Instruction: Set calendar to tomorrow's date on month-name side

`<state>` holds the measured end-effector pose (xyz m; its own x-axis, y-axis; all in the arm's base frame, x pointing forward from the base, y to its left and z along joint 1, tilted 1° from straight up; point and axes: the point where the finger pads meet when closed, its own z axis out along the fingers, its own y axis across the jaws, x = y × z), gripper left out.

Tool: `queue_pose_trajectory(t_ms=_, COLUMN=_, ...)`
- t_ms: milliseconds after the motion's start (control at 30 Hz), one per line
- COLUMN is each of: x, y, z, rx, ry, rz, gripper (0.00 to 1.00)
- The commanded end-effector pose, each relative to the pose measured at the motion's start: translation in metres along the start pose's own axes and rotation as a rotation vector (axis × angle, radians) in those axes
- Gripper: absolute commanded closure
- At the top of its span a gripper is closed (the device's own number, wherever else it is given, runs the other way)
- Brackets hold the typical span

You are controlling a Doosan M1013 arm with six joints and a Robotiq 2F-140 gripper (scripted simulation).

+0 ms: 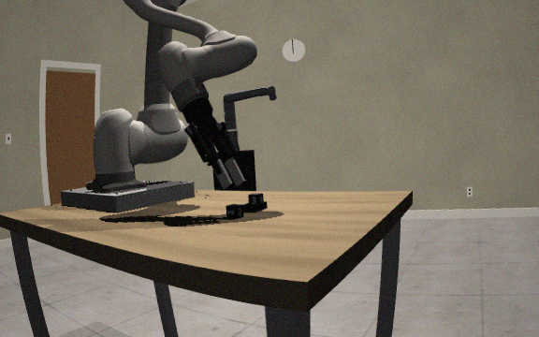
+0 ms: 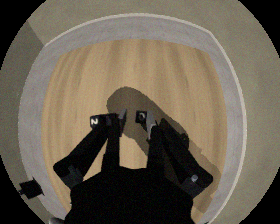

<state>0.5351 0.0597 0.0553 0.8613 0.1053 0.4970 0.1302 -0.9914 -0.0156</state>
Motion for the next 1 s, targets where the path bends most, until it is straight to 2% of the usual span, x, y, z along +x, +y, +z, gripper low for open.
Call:
queue_pose_trajectory(t_ms=0, x=-0.003, y=-0.005, z=0.001, rx=0.022, ry=0.004, rz=-0.001, gripper=0.72)
queue_pose_trajectory(t_ms=400, x=-0.011, y=-0.028, z=0.002, rx=0.095, ry=0.034, rz=-0.004, gripper=0.72)
queue_pose_trajectory(t_ms=733, x=-0.007, y=-0.038, z=0.002, rx=0.128, ry=0.089, rz=-0.005, gripper=0.72)
queue_pose_trajectory(t_ms=967, x=-0.001, y=-0.037, z=0.002, rx=0.126, ry=0.151, rz=-0.005, gripper=0.72)
